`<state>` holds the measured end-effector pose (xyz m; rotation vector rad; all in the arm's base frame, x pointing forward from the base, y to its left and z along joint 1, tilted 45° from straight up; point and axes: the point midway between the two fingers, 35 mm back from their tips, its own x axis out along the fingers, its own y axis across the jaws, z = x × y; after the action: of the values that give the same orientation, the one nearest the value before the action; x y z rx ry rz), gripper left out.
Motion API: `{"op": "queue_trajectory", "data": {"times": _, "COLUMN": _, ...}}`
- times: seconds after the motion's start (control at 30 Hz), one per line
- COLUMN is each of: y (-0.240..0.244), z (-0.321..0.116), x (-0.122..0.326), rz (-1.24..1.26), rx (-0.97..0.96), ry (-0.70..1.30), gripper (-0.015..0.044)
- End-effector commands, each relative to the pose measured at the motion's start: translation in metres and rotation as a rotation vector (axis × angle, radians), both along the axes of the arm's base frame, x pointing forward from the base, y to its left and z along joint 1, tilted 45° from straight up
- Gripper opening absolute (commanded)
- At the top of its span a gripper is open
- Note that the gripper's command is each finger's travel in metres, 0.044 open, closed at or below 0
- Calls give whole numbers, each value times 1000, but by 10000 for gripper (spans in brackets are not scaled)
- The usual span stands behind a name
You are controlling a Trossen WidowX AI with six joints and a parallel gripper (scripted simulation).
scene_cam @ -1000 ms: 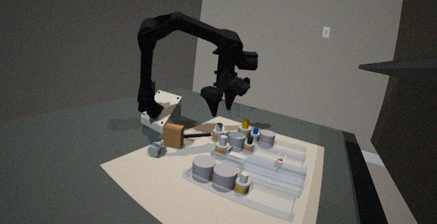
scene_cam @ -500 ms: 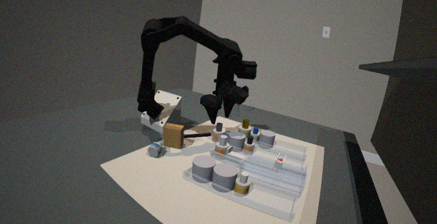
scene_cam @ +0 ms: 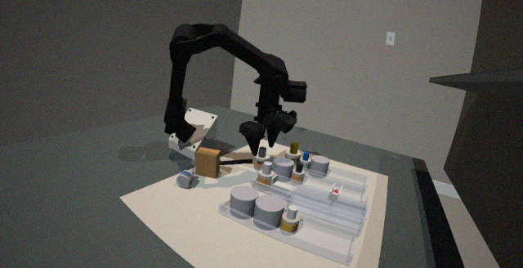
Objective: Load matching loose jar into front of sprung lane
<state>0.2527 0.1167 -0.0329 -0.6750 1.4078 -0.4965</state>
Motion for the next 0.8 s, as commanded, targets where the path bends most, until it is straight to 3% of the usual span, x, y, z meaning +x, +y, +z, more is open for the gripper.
{"op": "queue_trajectory", "data": {"times": 0.0, "y": -7, "z": -6, "x": 0, "rz": 2, "rx": -9, "ry": 6, "gripper": 440}}
{"op": "queue_trajectory", "data": {"times": 0.53, "y": -23, "z": -22, "x": 2, "rz": 2, "rx": -10, "ry": 5, "gripper": 440}}
{"op": "queue_trajectory", "data": {"times": 0.77, "y": -23, "z": -22, "x": 2, "rz": 2, "rx": -10, "ry": 5, "gripper": 256}}
